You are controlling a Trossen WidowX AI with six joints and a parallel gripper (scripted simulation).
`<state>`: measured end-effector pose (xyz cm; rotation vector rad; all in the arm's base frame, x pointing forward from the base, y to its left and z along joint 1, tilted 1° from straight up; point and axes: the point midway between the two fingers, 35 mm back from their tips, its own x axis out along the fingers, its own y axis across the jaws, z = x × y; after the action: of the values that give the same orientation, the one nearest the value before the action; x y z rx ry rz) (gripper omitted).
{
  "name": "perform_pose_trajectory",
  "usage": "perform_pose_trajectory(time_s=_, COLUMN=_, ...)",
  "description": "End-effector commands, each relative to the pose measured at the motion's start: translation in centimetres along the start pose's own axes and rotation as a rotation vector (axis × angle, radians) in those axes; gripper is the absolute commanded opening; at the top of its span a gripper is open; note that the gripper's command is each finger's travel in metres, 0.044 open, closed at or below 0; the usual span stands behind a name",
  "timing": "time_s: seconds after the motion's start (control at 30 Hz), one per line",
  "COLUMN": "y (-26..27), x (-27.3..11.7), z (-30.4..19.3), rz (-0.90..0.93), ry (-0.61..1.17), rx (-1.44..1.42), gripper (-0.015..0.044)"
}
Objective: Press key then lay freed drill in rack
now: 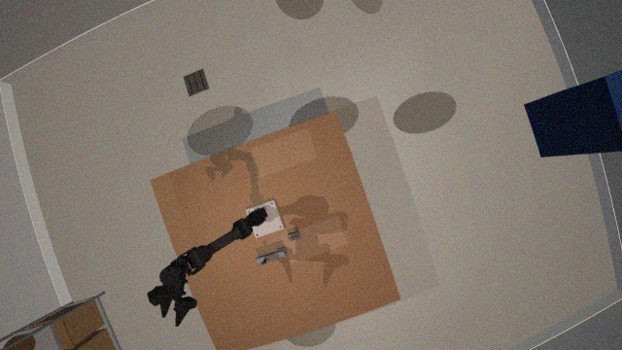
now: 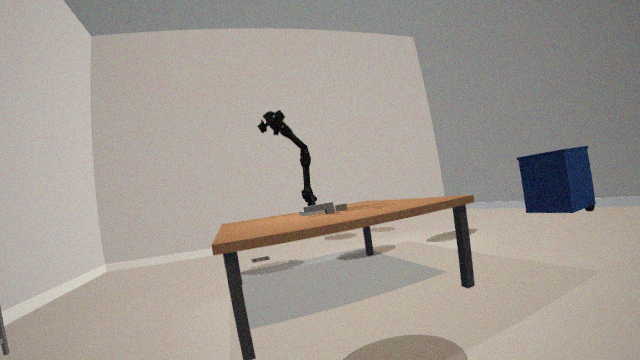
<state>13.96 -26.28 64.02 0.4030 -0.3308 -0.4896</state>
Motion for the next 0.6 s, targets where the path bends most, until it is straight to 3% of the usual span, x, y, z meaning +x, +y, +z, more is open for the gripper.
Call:
perform_pose_trajectory(time_s=0.0, y=0.0, x=0.0, z=0.0, rz=0.0, ry=0.0, rx=0.0, gripper=0.0374)
perform_pose_trajectory(time_s=0.27, y=-0.1, x=0.1, z=-0.1, rz=-0.002, ry=0.003, rx=0.003, gripper=0.0164)
perform_pose_trajectory(time_s=0.47, y=-3.1, x=3.8, z=-5.7, rz=-0.057, ry=0.128, rx=0.083, gripper=0.0006)
perform_pose_trajectory(time_s=0.57, y=-4.3, x=5.5, z=-9.7, rz=-0.09, ry=0.221, rx=0.108, gripper=0.0)
